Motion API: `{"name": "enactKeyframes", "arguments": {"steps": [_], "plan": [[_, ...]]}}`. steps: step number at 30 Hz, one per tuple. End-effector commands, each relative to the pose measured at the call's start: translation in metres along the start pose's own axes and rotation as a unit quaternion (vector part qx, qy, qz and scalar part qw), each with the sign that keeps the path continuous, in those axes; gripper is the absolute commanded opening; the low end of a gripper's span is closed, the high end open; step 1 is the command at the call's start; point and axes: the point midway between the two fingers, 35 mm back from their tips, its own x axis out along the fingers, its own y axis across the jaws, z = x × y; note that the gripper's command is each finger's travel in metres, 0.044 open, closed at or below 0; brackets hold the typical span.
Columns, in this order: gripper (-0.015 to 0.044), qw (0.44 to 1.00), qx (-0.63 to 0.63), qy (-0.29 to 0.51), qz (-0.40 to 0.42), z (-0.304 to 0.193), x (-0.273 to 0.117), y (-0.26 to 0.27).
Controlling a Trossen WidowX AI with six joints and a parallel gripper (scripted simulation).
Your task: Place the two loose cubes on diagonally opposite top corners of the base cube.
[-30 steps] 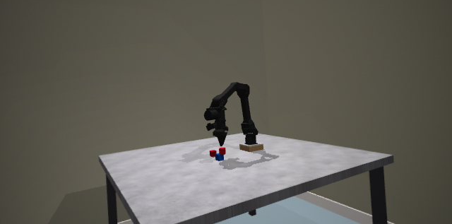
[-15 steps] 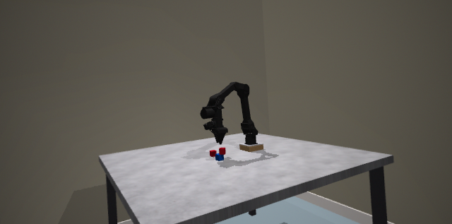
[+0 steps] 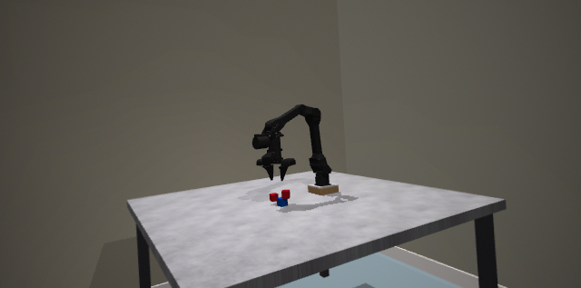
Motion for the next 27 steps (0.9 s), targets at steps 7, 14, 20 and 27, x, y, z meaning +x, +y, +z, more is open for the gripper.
{"name": "enactKeyframes", "arguments": {"steps": [7,14,20,27], "plan": [[0.0265,0.977,-0.214,-0.002,-0.005,-0.013,-0.011,-0.022],[0.0265,0.930,-0.368,0.000,-0.005,-0.025,-0.018,-0.037],[0.0265,0.887,-0.461,0.001,-0.006,-0.033,-0.022,-0.046],[0.0265,0.887,-0.461,0.001,-0.006,-0.031,-0.002,-0.047]]}}
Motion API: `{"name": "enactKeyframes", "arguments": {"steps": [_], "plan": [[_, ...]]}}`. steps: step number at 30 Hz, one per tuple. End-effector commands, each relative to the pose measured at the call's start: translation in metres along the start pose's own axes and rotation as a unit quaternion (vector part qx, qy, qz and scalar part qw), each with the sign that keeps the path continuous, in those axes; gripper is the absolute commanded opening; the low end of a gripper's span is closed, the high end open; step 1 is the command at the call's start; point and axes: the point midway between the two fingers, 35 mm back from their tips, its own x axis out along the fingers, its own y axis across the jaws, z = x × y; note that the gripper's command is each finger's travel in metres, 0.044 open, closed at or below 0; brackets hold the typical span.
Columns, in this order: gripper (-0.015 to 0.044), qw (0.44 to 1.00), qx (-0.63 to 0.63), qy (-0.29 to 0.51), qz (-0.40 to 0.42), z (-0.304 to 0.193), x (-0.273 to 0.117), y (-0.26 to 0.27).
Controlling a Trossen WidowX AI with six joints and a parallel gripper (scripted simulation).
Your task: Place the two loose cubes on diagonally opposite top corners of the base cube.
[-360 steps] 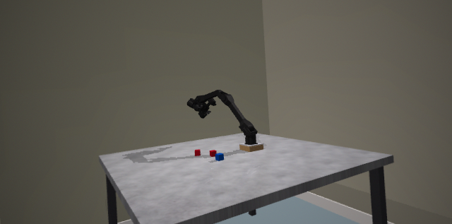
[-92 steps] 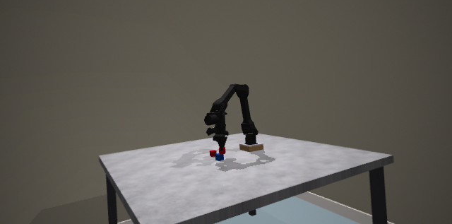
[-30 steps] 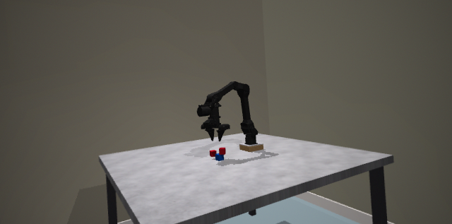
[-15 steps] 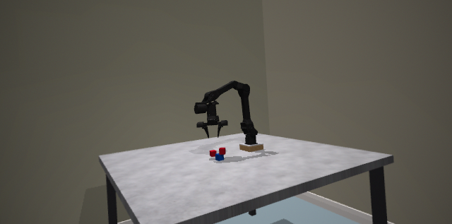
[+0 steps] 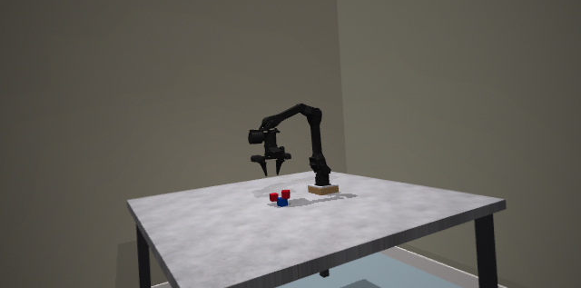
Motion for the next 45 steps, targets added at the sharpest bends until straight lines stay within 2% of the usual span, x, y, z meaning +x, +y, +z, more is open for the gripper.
{"name": "enactKeyframes", "arguments": {"steps": [1,6,40,45], "plan": [[0.0265,1.000,-0.004,0.002,0.007,-0.001,0.023,0.002],[0.0265,1.000,-0.004,0.002,0.007,-0.001,0.057,0.004],[0.0265,1.000,-0.004,0.002,0.007,-0.002,0.106,0.005],[0.0134,1.000,-0.004,0.002,0.007,-0.002,0.106,0.005]]}}
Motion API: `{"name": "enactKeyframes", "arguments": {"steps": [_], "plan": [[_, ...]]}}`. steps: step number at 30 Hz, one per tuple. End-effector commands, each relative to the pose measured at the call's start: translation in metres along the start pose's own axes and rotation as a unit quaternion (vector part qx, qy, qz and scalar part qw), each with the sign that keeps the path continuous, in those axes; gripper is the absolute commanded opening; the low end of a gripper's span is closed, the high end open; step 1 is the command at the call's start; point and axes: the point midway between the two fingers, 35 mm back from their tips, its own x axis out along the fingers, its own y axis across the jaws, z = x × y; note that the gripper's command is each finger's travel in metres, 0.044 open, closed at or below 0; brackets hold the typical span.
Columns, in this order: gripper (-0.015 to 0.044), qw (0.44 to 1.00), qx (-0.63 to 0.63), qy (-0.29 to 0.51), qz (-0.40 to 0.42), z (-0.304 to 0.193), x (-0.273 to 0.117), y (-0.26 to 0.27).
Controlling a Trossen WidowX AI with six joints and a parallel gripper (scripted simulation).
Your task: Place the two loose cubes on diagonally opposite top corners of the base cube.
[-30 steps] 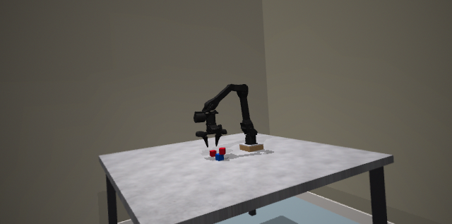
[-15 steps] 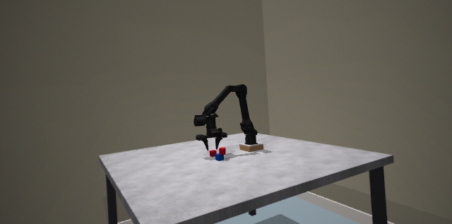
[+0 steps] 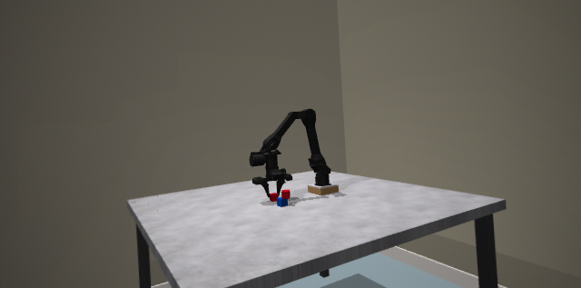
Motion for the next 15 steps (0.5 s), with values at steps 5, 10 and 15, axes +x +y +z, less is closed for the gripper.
{"name": "enactKeyframes", "arguments": {"steps": [5,10,15], "plan": [[0.0105,1.000,-0.002,0.002,0.003,-0.001,0.002,0.002],[0.0105,1.000,-0.002,0.002,0.003,-0.001,-0.011,-0.001],[0.0105,1.000,-0.002,0.002,0.003,0.000,-0.026,-0.003]]}}
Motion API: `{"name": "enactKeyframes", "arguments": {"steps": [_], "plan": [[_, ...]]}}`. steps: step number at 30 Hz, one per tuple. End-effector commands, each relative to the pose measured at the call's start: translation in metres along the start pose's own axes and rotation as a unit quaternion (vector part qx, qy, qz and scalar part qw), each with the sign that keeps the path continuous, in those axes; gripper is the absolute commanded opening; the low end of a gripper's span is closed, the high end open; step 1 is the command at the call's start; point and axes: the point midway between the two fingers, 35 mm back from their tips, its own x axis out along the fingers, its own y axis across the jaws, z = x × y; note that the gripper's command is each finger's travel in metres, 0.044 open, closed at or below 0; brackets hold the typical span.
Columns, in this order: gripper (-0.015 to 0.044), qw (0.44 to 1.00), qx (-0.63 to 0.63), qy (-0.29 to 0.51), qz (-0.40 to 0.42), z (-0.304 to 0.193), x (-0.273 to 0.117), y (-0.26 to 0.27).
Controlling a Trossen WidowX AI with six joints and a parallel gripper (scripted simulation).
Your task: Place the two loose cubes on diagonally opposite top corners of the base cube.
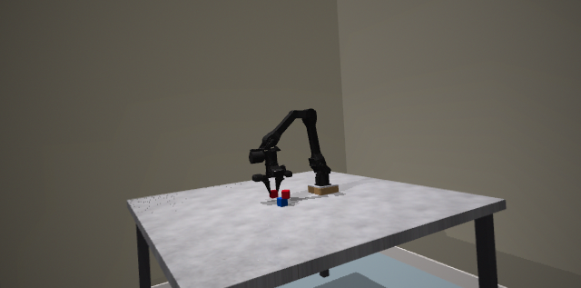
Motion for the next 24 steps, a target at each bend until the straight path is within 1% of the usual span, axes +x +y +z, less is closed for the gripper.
{"name": "enactKeyframes", "arguments": {"steps": [1,24], "plan": [[0.0105,1.000,0.000,0.002,-0.007,0.000,-0.014,-0.004],[0.0105,1.000,0.000,0.002,-0.007,0.000,-0.087,-0.001]]}}
